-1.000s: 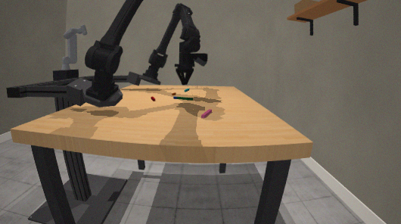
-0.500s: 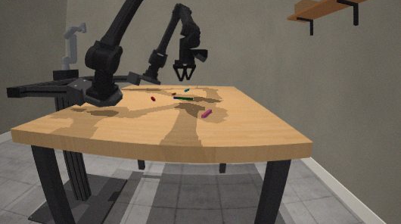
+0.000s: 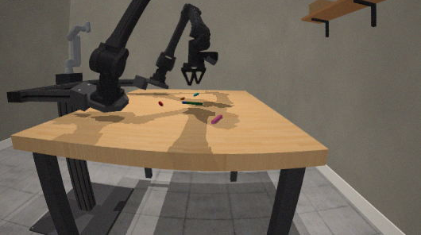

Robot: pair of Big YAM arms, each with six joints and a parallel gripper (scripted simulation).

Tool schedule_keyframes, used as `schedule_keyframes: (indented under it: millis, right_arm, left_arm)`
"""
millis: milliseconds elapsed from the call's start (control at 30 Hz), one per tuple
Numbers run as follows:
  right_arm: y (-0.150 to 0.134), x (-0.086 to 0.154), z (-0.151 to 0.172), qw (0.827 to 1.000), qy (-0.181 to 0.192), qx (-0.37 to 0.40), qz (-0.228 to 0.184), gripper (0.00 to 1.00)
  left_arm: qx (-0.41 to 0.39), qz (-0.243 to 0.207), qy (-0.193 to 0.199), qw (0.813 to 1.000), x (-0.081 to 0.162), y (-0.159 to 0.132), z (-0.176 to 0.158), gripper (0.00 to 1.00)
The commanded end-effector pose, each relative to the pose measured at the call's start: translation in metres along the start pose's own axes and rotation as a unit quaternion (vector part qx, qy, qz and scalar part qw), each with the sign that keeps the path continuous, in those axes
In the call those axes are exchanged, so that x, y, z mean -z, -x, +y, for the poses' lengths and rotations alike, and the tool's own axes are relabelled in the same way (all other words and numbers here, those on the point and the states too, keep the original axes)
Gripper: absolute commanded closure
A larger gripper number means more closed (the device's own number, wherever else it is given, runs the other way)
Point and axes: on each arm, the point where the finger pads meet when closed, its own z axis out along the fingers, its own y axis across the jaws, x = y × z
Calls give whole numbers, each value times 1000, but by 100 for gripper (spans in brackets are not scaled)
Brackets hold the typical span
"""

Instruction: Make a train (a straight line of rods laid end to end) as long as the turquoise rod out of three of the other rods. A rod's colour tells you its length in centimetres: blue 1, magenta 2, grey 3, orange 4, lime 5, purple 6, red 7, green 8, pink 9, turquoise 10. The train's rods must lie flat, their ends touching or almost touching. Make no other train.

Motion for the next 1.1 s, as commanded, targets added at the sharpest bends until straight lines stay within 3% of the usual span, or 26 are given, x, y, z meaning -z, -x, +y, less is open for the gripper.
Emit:
schedule_keyframes:
  millis: [0,167,333,767,867,1067]
  right_arm:
    - [46,-3,-10,999,-12,-6,-44,0]
    - [46,-3,-10,999,-12,-6,-44,0]
    - [46,-3,-10,999,-12,-6,-44,0]
    - [46,-3,-10,999,-12,-6,-44,0]
    - [46,-3,-10,999,-12,-6,-44,0]
    - [46,-3,-10,999,-12,-6,-44,0]
  left_arm:
    - [1,-5,-6,1000,6,7,-12,0]
    - [8,-21,-22,1000,32,16,-15,0]
    - [8,-22,-22,999,43,16,-14,0]
    - [9,-21,-25,999,118,13,-12,0]
    - [3,-11,-12,1000,108,10,-16,0]
    - [4,-11,-13,1000,118,11,-15,0]
